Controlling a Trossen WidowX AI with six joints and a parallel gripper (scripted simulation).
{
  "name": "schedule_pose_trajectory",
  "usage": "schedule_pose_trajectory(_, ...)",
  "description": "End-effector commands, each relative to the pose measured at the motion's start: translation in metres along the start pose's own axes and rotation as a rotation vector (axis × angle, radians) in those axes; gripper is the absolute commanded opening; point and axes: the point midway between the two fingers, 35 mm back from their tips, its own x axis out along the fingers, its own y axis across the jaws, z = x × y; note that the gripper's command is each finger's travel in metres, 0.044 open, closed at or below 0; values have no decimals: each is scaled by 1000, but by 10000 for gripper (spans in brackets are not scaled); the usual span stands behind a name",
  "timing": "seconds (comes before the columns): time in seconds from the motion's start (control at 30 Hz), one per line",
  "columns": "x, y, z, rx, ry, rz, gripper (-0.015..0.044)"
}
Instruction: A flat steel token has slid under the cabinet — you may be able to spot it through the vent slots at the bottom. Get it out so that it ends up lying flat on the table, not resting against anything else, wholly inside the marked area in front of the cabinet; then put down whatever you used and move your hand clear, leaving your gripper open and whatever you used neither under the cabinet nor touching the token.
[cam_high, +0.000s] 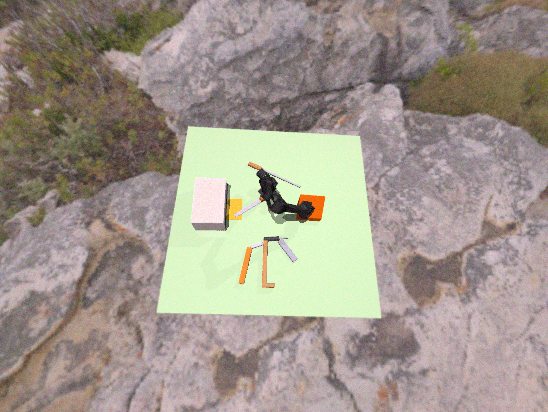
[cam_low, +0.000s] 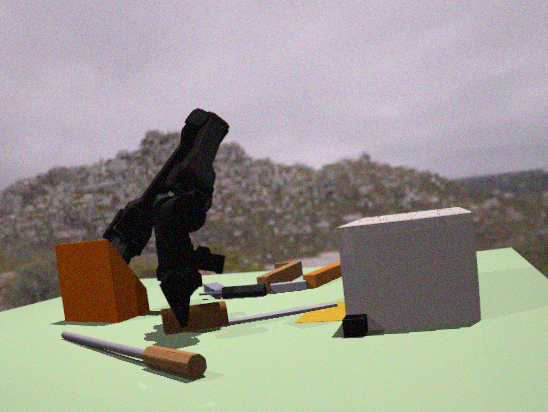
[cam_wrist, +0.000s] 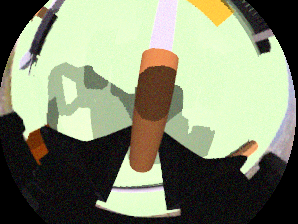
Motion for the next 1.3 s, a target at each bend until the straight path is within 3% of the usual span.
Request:
schedule_pose_trajectory(0.0,-1,2,4,-17,-5,-1,0)
schedule_pose_trajectory(1.27,-1,30,39,-36,-6,1,0)
